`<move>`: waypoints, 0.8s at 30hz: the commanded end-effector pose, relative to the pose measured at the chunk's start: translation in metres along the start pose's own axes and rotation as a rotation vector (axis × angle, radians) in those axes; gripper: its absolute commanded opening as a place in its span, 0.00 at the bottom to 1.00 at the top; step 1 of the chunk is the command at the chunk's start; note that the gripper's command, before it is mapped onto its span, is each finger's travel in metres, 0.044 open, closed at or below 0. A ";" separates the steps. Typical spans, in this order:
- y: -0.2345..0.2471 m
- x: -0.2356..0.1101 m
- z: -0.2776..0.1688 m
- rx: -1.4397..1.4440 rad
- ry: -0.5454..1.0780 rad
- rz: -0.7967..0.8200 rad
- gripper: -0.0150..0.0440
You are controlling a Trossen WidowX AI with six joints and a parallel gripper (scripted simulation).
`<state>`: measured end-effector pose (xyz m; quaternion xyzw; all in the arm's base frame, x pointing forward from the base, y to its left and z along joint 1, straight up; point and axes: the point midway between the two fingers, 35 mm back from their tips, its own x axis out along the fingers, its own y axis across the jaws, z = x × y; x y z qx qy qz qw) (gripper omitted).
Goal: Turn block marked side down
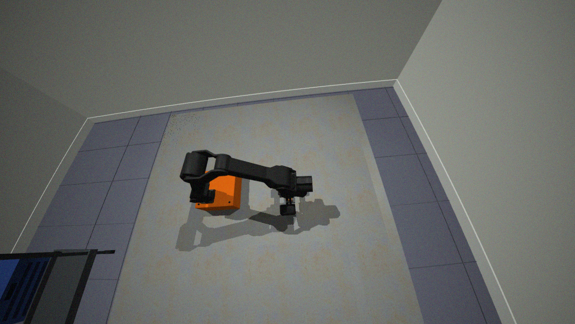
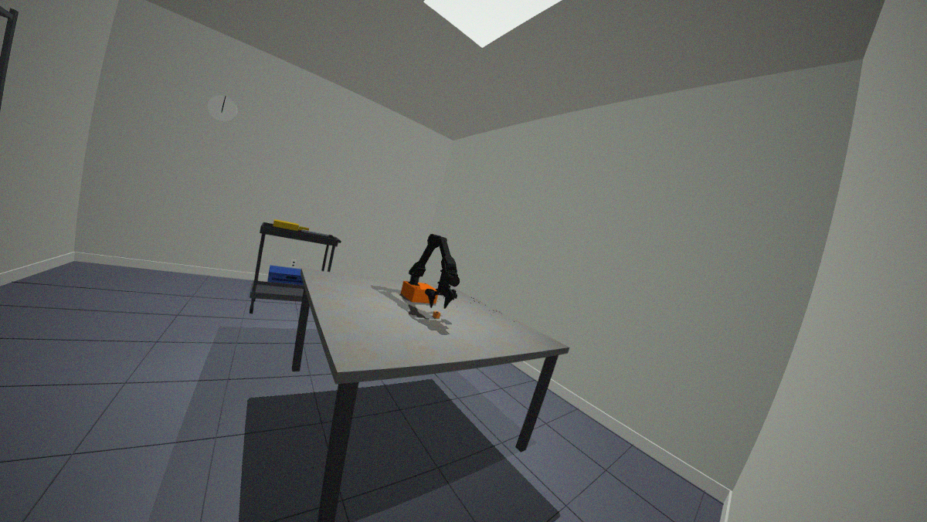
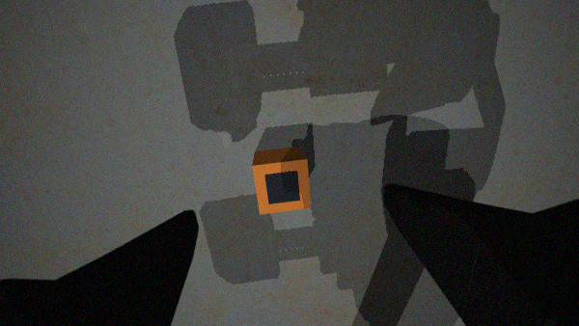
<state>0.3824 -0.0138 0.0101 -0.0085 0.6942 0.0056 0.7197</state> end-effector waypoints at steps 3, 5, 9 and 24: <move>0.002 0.011 -0.001 0.004 0.004 0.005 1.00; 0.002 0.014 -0.001 0.004 0.004 0.005 1.00; 0.002 0.020 -0.001 0.004 0.004 0.005 1.00; 0.002 0.042 -0.002 0.004 0.004 0.005 1.00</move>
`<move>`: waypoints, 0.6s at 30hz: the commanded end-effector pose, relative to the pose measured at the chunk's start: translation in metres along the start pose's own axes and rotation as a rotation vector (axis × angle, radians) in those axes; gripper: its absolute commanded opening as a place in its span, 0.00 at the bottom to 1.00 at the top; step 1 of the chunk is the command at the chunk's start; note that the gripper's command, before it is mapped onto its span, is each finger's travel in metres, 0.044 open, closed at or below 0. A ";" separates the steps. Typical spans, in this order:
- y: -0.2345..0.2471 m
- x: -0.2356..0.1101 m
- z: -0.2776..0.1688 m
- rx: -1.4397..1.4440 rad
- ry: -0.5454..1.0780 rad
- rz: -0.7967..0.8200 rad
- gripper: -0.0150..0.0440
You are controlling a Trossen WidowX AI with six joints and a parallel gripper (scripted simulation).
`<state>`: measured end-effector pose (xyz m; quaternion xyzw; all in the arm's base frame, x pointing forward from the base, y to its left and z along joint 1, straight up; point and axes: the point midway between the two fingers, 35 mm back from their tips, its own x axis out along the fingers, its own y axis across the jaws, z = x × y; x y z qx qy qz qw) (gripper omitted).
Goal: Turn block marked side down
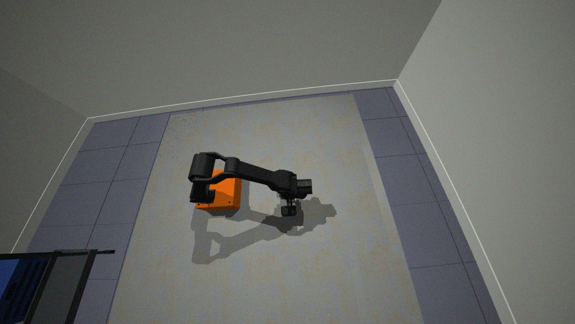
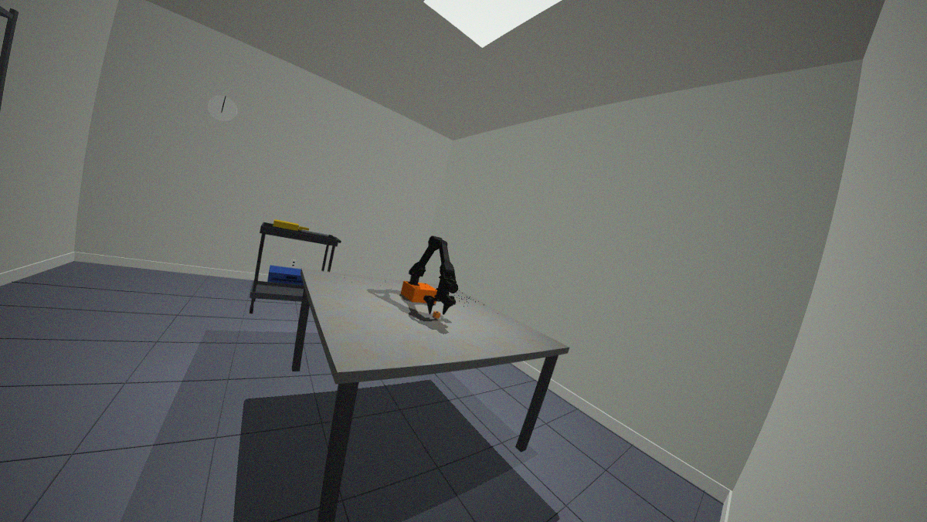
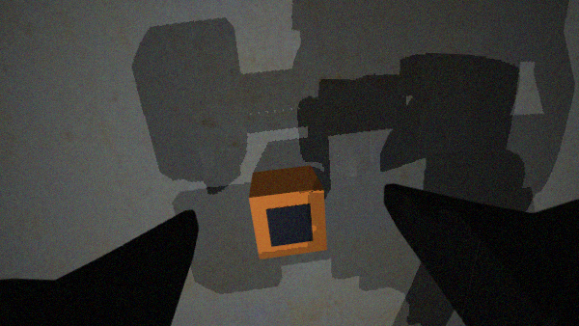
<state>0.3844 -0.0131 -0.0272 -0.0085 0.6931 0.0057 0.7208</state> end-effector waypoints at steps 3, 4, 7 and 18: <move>0.001 0.005 -0.002 0.004 0.008 0.005 0.87; 0.001 0.005 -0.002 0.004 0.008 0.005 0.82; 0.001 0.005 -0.002 0.004 0.008 0.005 0.69; 0.001 0.005 -0.002 0.004 0.008 0.005 0.43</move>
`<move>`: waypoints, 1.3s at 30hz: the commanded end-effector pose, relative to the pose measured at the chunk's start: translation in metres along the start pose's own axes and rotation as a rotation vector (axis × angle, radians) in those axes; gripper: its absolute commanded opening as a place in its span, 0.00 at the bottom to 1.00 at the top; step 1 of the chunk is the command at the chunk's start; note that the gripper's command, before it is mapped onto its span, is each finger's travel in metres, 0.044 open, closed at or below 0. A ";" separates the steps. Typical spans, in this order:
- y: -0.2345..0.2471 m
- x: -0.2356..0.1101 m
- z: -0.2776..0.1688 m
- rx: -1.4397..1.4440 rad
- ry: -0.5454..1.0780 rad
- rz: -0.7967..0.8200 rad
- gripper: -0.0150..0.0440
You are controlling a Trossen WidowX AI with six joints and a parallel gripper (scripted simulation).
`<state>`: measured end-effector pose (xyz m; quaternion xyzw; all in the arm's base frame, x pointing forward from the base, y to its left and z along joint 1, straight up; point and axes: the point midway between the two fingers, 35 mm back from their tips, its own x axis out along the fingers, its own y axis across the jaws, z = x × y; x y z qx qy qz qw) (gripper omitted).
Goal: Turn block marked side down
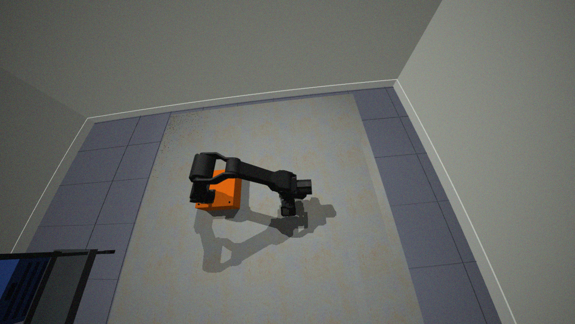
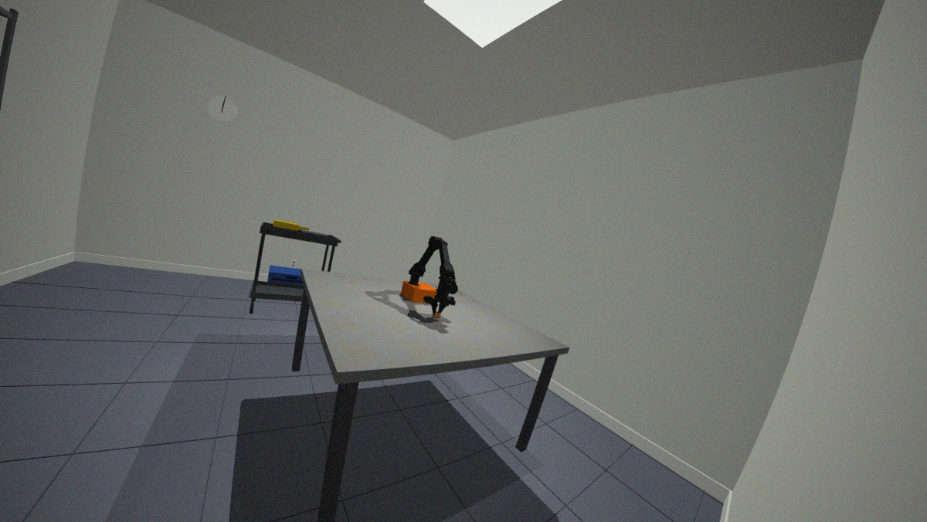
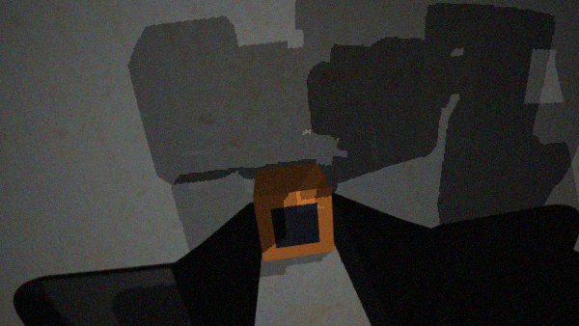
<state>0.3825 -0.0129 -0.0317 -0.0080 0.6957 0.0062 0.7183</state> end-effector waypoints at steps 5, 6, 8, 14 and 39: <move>0.001 0.001 0.000 0.004 0.000 0.004 0.38; 0.001 0.001 0.000 0.004 0.000 0.004 0.36; 0.001 0.001 0.000 0.004 0.000 0.004 0.34; 0.001 -0.025 0.000 0.004 0.000 0.004 0.25; 0.000 -0.017 0.003 0.005 -0.283 0.003 0.25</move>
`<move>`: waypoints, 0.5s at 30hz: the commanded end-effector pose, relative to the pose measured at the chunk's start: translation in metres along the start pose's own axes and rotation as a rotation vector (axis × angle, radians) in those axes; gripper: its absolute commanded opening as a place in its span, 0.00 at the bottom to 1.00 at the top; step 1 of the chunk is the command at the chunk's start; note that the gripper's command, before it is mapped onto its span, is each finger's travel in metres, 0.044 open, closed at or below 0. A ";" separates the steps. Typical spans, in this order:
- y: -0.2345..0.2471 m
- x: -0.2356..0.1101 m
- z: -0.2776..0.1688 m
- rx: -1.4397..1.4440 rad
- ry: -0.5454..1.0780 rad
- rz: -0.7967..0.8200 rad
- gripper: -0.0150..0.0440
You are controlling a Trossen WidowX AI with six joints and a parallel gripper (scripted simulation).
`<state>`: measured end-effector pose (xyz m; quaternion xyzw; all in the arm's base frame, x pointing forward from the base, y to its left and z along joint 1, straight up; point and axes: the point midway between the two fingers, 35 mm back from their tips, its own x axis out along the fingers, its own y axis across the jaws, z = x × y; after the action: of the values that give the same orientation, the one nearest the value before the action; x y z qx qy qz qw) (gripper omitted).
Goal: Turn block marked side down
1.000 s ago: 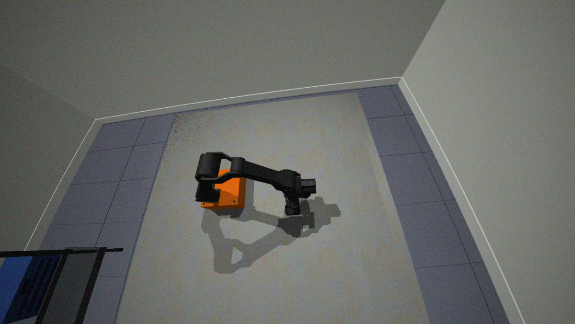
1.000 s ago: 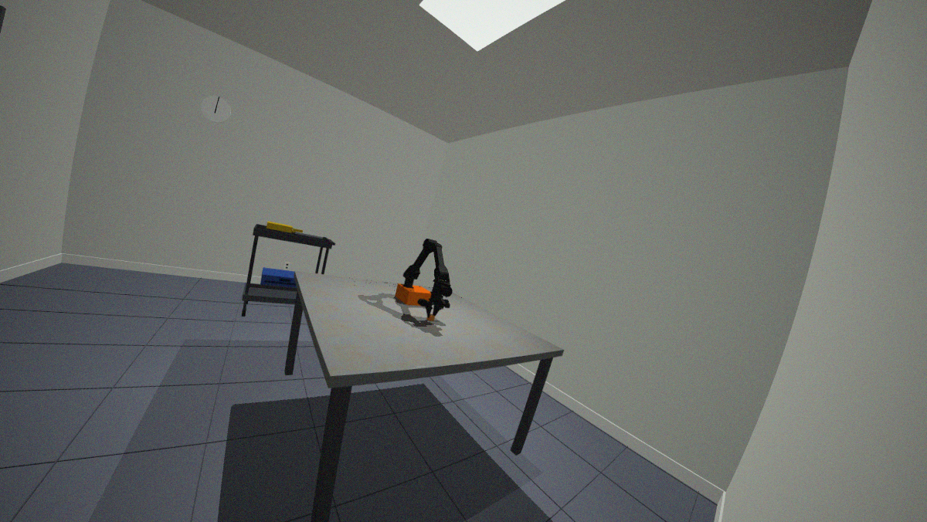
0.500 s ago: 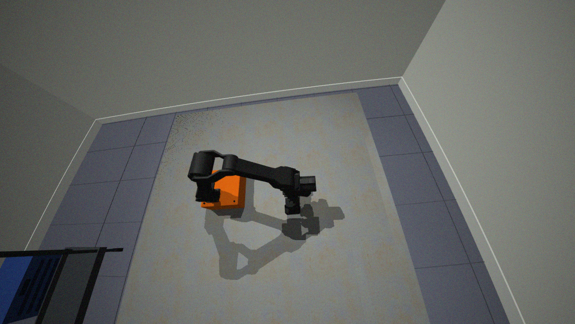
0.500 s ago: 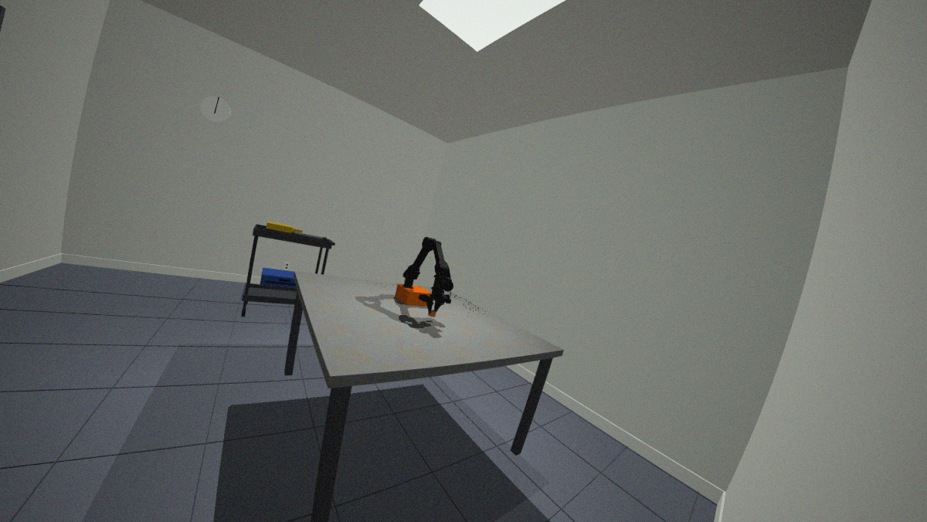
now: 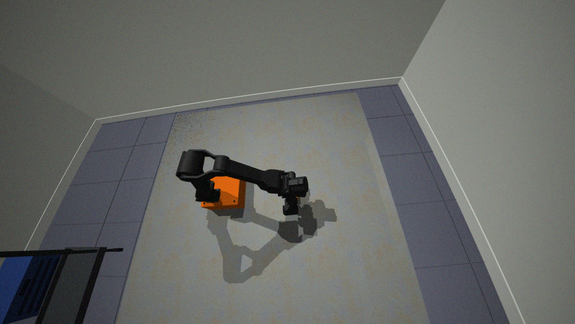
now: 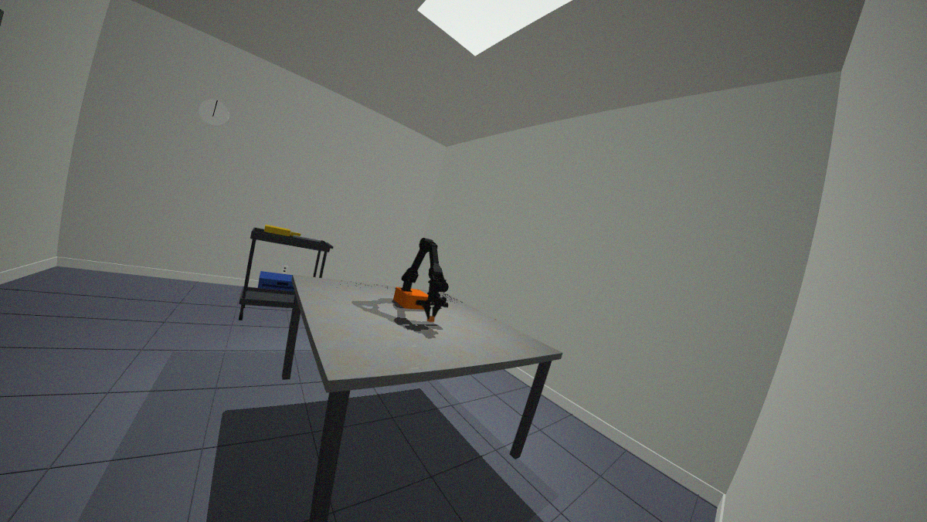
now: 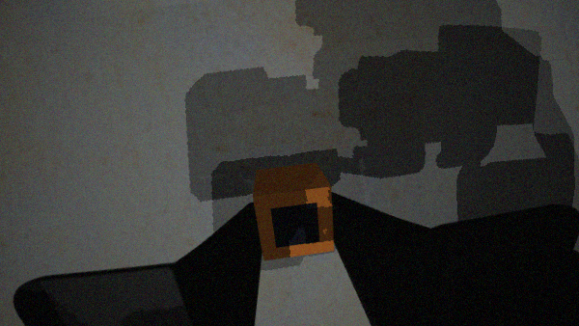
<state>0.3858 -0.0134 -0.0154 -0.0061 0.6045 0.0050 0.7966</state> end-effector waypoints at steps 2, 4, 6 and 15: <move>0.001 -0.001 -0.001 0.002 -0.073 0.005 0.25; 0.001 -0.001 -0.002 0.002 -0.103 0.005 0.25; 0.001 -0.001 -0.003 0.002 -0.133 0.005 0.25; 0.001 -0.005 -0.008 0.001 -0.267 0.005 0.25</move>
<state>0.3795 -0.0131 -0.0155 -0.0050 0.5108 0.0053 0.8597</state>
